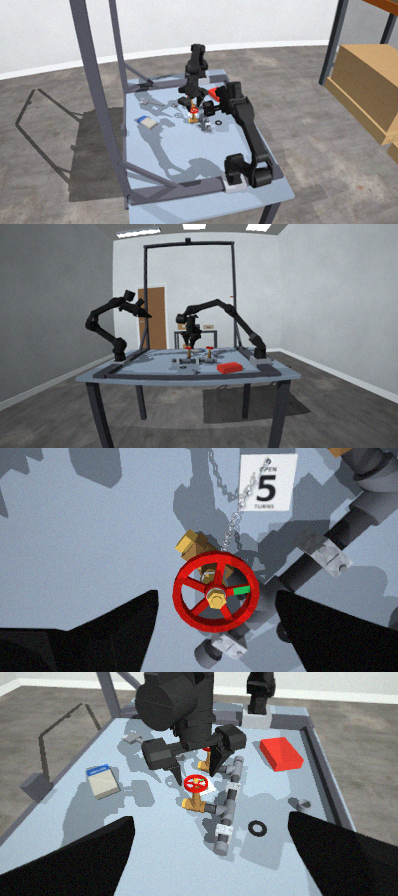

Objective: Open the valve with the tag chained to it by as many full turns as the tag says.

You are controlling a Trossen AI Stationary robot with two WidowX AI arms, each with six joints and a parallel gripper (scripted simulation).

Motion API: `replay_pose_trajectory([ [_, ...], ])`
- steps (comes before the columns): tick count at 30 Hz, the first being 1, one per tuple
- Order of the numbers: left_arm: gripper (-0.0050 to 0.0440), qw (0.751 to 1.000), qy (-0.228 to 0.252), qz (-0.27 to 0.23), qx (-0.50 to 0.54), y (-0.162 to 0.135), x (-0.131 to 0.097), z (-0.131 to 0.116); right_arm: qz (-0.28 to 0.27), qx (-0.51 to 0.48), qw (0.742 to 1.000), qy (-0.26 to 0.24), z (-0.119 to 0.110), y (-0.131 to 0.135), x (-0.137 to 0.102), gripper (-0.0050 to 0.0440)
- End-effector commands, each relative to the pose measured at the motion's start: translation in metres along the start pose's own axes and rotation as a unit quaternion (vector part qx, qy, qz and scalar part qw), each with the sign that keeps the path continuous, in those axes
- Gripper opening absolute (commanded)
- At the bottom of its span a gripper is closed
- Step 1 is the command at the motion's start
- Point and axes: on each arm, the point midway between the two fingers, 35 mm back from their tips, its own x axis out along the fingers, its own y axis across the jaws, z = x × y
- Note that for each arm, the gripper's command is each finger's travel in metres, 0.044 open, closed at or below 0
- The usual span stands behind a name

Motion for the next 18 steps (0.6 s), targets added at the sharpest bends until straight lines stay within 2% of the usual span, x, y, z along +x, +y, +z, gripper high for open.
replay_pose_trajectory([
  [1, 0.0311, 1.000, 0.002, 0.005, 0.001, 0.0010, 0.0077, -0.0014, 0.001, -0.001, 1.000, -0.007, 0.0054, 0.0008, -0.0027, 0.0400],
  [8, 0.0281, 1.000, 0.006, 0.010, -0.001, 0.0047, 0.0101, -0.0041, 0.001, -0.001, 1.000, -0.007, 0.0054, 0.0008, -0.0027, 0.0400],
  [9, 0.0275, 1.000, 0.010, 0.016, -0.001, 0.0053, 0.0035, -0.0047, 0.001, -0.001, 1.000, -0.007, 0.0054, 0.0008, -0.0027, 0.0400],
  [18, 0.0215, 1.000, 0.011, 0.015, -0.001, 0.0047, 0.0023, -0.0046, 0.001, -0.001, 1.000, -0.007, 0.0054, 0.0008, -0.0027, 0.0400],
])
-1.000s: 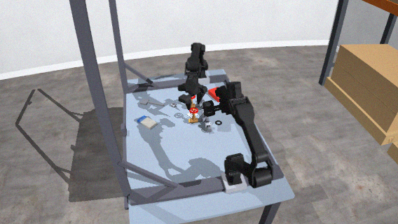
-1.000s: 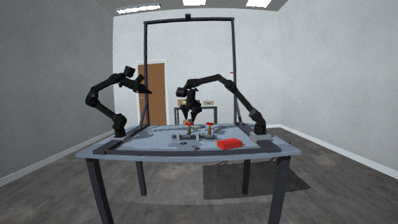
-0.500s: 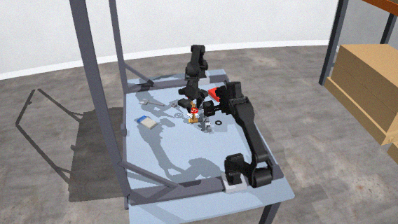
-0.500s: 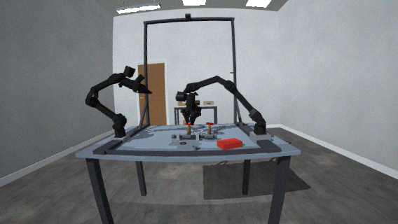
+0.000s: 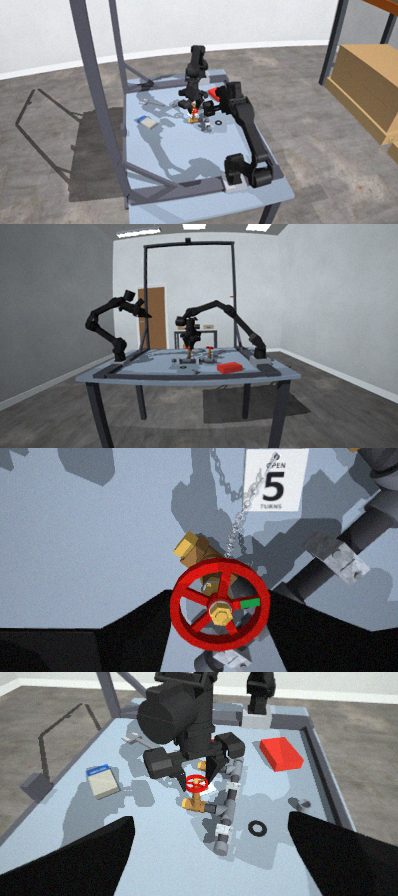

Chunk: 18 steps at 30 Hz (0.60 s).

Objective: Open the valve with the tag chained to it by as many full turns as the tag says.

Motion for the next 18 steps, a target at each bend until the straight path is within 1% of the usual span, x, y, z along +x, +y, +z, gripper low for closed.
replay_pose_trajectory([
  [1, 0.0208, 1.000, 0.013, 0.017, 0.000, 0.0041, -0.0149, -0.0033, 0.001, -0.001, 1.000, -0.007, 0.0054, 0.0008, -0.0027, 0.0400],
  [3, 0.0160, 1.000, 0.011, 0.017, 0.001, 0.0026, -0.0146, -0.0018, 0.001, -0.001, 1.000, -0.007, 0.0054, 0.0008, -0.0027, 0.0400],
  [5, 0.0208, 1.000, 0.011, 0.017, -0.009, 0.0027, -0.0148, -0.0020, 0.001, -0.001, 1.000, -0.007, 0.0054, 0.0008, -0.0027, 0.0400],
  [8, 0.0213, 1.000, 0.011, 0.018, -0.022, 0.0031, -0.0154, -0.0024, 0.001, -0.001, 1.000, -0.007, 0.0054, 0.0008, -0.0027, 0.0400],
  [13, 0.0213, 0.994, 0.009, 0.020, -0.111, 0.0030, -0.0155, -0.0027, 0.001, -0.001, 1.000, -0.007, 0.0054, 0.0008, -0.0027, 0.0400],
  [18, 0.0213, 0.981, 0.007, 0.021, -0.193, 0.0026, -0.0157, -0.0028, 0.001, -0.001, 1.000, -0.007, 0.0054, 0.0008, -0.0027, 0.0400],
])
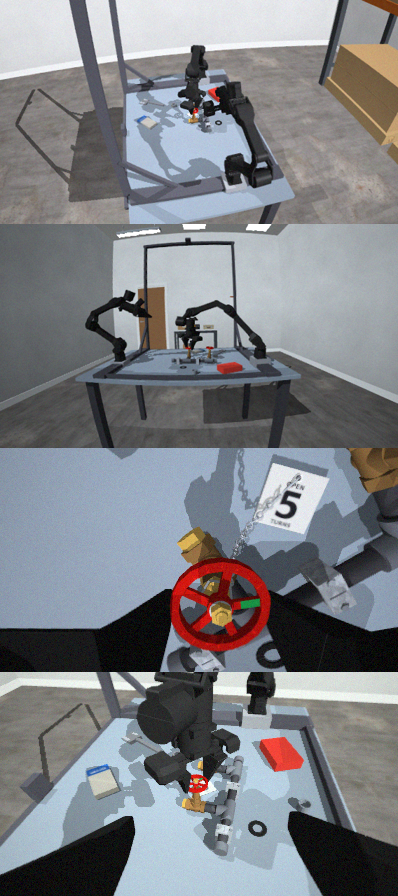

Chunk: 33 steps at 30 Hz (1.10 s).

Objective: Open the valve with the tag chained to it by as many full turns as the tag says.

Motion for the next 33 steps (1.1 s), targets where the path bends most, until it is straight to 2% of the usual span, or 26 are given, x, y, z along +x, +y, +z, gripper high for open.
replay_pose_trajectory([
  [1, 0.0213, 0.997, 0.003, 0.021, -0.075, 0.0032, -0.0158, -0.0021, 0.001, -0.001, 1.000, -0.007, 0.0054, 0.0008, -0.0027, 0.0400],
  [7, 0.0213, 0.991, 0.002, 0.021, -0.133, 0.0028, -0.0161, -0.0020, 0.001, -0.001, 1.000, -0.007, 0.0054, 0.0008, -0.0027, 0.0400],
  [17, 0.0213, 0.960, -0.001, 0.023, -0.280, 0.0026, -0.0178, -0.0023, 0.001, -0.001, 1.000, -0.007, 0.0054, 0.0008, -0.0027, 0.0400],
  [21, 0.0213, 0.940, -0.003, 0.024, -0.342, 0.0025, -0.0186, -0.0024, 0.001, -0.001, 1.000, -0.007, 0.0054, 0.0008, -0.0027, 0.0400],
  [23, 0.0213, 0.940, -0.003, 0.024, -0.342, 0.0025, -0.0186, -0.0024, 0.001, -0.001, 1.000, -0.007, 0.0054, 0.0008, -0.0027, 0.0400],
  [33, 0.0213, 0.875, -0.006, 0.024, -0.483, 0.0022, -0.0189, -0.0025, 0.001, -0.001, 1.000, -0.007, 0.0054, 0.0008, -0.0027, 0.0400],
])
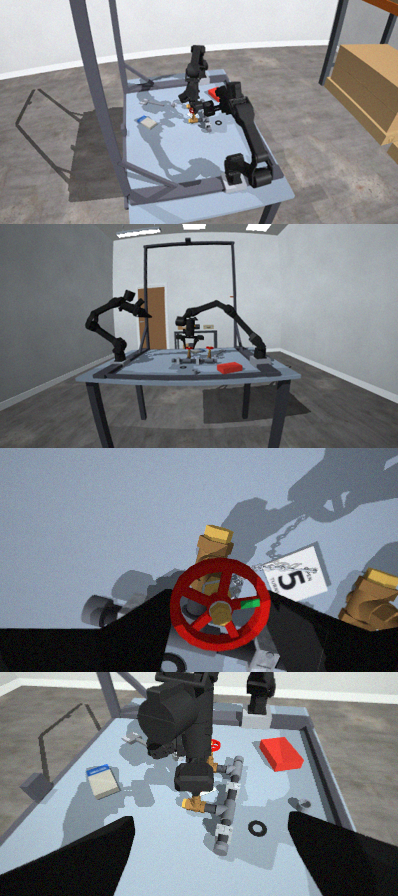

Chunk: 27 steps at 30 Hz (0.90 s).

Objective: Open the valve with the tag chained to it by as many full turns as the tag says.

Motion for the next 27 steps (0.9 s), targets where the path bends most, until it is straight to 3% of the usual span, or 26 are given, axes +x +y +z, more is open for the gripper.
replay_pose_trajectory([
  [1, 0.0213, 0.997, -0.014, 0.020, -0.071, 0.0035, -0.0190, 0.0003, 0.001, -0.001, 1.000, -0.007, 0.0054, 0.0008, -0.0027, 0.0400],
  [11, 0.0213, 0.980, -0.017, 0.018, -0.200, 0.0033, -0.0190, 0.0001, 0.001, -0.001, 1.000, -0.007, 0.0054, 0.0008, -0.0027, 0.0400],
  [24, 0.0213, 0.933, -0.020, 0.016, -0.359, 0.0030, -0.0193, -0.0001, 0.001, -0.001, 1.000, -0.007, 0.0054, 0.0008, -0.0027, 0.0400],
  [27, 0.0213, 0.913, -0.021, 0.015, -0.407, 0.0029, -0.0189, -0.0001, 0.001, -0.001, 1.000, -0.007, 0.0054, 0.0008, -0.0027, 0.0400],
])
